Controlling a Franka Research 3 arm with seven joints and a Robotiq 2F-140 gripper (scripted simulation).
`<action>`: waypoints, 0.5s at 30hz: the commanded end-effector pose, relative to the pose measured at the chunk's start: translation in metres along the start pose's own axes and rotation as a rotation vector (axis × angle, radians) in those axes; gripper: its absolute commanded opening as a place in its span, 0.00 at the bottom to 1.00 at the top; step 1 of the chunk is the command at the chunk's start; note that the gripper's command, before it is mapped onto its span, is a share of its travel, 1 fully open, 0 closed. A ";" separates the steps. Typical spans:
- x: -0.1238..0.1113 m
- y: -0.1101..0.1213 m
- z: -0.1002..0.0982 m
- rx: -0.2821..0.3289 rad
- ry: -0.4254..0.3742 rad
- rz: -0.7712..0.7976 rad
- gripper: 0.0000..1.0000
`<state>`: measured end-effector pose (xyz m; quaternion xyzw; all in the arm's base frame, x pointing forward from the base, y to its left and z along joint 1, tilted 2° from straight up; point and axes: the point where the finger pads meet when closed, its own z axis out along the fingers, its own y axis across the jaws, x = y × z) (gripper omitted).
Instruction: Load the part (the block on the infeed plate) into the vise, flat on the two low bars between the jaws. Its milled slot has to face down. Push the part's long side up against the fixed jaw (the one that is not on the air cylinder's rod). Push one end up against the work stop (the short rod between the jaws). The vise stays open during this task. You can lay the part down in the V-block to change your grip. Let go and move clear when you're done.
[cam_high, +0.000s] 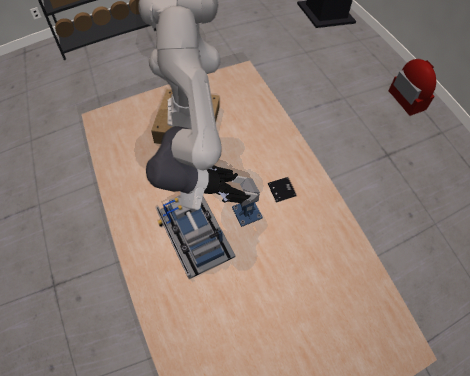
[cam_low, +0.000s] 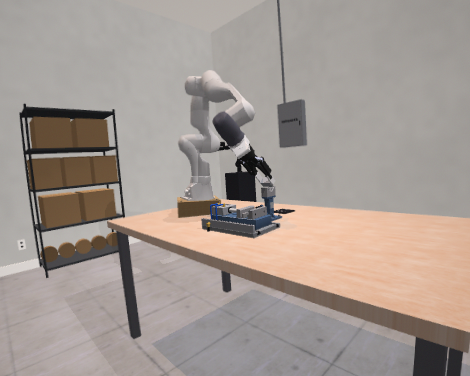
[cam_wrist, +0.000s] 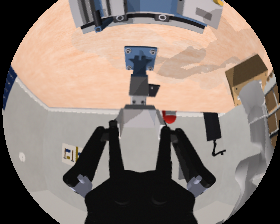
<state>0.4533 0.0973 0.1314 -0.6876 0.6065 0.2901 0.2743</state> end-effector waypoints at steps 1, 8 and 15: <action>0.000 0.000 -0.002 0.000 -0.001 0.003 0.00; 0.000 0.000 -0.002 0.000 0.001 0.003 0.00; 0.000 0.000 -0.002 0.000 0.006 0.003 0.00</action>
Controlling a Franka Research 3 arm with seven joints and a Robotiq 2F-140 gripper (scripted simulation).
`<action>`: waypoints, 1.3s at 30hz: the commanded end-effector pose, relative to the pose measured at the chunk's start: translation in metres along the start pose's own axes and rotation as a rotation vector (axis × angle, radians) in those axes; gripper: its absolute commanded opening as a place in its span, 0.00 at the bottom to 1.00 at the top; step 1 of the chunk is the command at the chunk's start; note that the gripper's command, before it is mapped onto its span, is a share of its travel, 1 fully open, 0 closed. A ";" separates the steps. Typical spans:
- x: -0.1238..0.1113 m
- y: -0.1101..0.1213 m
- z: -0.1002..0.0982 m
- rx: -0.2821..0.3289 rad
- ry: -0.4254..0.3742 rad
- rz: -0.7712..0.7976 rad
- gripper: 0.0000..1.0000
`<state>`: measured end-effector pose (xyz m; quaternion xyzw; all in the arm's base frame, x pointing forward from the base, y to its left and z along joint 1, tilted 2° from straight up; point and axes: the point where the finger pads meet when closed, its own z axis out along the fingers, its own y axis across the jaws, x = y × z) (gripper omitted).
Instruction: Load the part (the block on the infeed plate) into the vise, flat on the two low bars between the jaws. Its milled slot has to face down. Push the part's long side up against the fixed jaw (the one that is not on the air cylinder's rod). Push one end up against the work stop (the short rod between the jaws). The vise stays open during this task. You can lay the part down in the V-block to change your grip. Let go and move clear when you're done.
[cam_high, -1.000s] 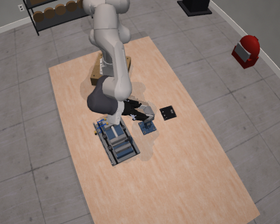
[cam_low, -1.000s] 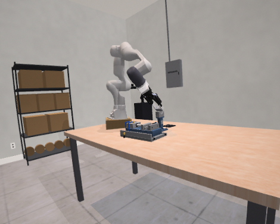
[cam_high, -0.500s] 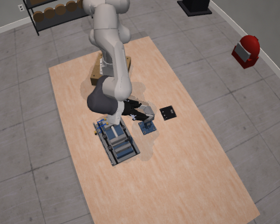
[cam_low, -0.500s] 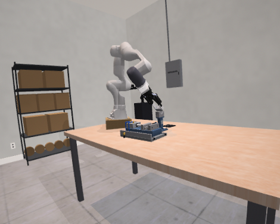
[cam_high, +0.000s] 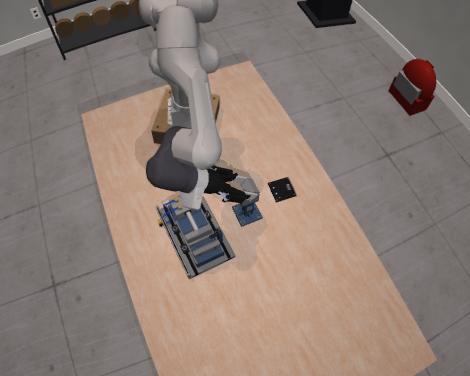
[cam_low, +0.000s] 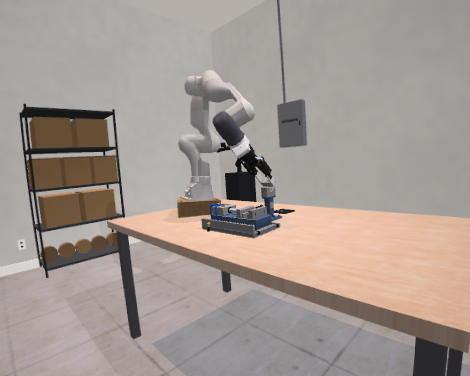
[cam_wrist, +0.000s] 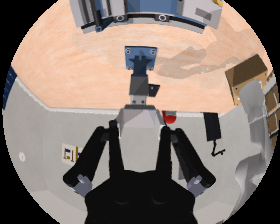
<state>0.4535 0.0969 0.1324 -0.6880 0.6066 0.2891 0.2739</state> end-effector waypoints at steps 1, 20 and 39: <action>0.000 0.000 -0.001 0.000 0.006 0.004 0.00; -0.002 0.000 0.001 -0.001 0.069 0.004 0.00; -0.006 0.000 0.001 -0.001 0.209 0.004 0.00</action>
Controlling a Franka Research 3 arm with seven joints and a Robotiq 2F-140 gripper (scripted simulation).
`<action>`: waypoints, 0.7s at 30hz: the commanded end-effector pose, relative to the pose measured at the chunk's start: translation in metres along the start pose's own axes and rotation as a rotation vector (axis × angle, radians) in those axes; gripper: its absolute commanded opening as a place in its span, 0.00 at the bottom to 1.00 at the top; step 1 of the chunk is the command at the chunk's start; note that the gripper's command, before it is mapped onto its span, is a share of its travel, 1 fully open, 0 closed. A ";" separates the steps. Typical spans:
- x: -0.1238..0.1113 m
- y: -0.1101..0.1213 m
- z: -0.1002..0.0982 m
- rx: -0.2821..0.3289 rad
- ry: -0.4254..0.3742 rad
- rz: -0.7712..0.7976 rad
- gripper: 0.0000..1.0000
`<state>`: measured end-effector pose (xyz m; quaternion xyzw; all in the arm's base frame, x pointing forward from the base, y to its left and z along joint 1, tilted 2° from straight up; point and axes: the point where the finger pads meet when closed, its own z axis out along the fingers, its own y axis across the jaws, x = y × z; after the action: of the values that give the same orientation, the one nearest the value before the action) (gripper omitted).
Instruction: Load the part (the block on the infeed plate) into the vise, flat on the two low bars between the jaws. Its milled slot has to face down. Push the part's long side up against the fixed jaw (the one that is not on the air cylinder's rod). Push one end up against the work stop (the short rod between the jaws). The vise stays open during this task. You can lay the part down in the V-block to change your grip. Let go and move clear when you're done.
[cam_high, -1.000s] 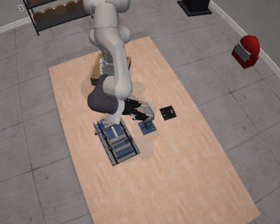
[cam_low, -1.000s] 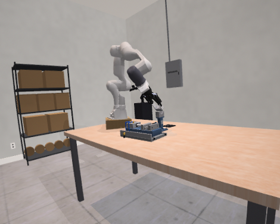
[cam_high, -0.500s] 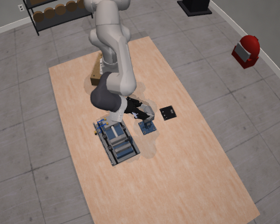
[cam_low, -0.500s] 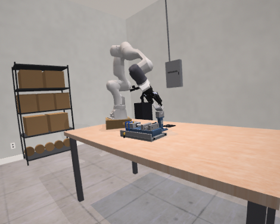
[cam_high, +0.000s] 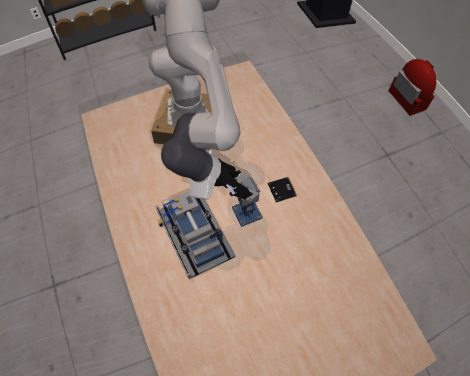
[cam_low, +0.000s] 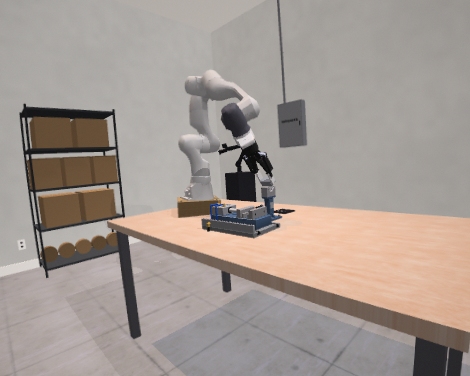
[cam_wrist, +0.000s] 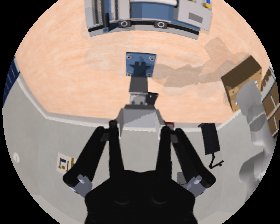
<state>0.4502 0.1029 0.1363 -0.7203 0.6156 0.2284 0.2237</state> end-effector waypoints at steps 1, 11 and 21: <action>0.002 -0.002 0.000 0.003 0.051 0.036 0.00; -0.001 -0.002 0.000 0.001 0.148 0.036 0.00; -0.005 -0.002 0.001 -0.001 0.297 0.036 0.00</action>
<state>0.4476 0.1104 0.1389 -0.7566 0.6199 0.1440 0.1505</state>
